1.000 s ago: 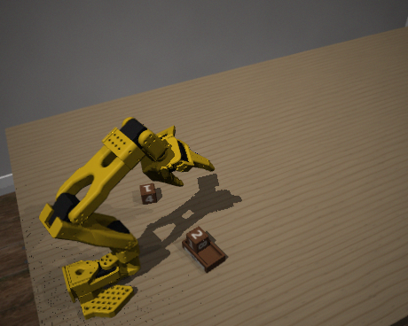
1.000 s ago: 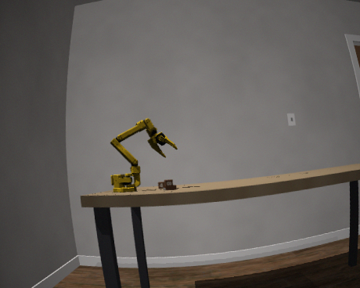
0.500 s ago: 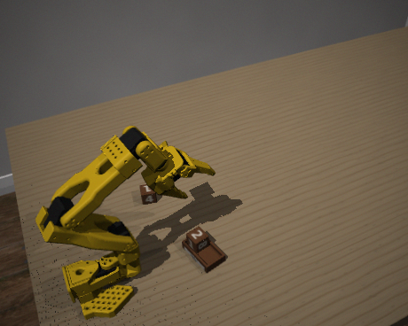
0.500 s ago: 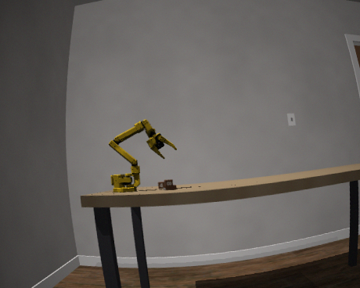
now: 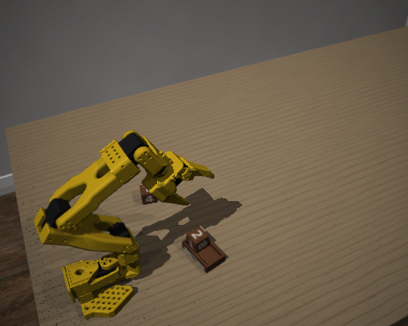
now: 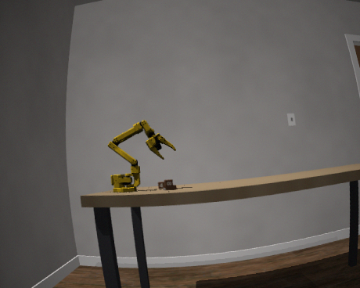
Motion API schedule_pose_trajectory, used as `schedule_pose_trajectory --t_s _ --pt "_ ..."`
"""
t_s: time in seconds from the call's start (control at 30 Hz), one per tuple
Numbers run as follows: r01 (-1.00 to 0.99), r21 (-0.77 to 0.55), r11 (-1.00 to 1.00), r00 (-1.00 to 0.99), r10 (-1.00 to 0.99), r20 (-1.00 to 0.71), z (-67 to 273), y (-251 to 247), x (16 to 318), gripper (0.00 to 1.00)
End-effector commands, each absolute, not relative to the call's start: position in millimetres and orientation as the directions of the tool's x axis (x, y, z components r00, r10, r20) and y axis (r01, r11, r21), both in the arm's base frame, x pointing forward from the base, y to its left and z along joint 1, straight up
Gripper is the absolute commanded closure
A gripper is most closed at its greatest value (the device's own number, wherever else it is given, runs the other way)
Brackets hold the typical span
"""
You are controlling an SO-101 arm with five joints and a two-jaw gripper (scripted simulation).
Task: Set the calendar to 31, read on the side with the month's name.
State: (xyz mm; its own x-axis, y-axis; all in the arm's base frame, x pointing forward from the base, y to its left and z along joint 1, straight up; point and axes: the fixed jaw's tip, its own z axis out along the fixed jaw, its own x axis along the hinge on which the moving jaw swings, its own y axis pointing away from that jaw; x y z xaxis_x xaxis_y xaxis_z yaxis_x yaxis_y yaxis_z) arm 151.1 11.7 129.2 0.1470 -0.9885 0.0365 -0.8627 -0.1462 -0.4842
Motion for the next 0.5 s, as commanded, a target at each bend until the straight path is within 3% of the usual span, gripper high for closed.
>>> schedule_pose_trajectory --t_s 0.0,0.47 --pt "-0.837 -0.520 -0.170 0.163 -0.985 0.060 133.6 8.9 153.3 0.65" --pt "-0.832 -0.517 -0.199 0.184 -0.980 0.081 132.9 6.6 152.8 0.65"
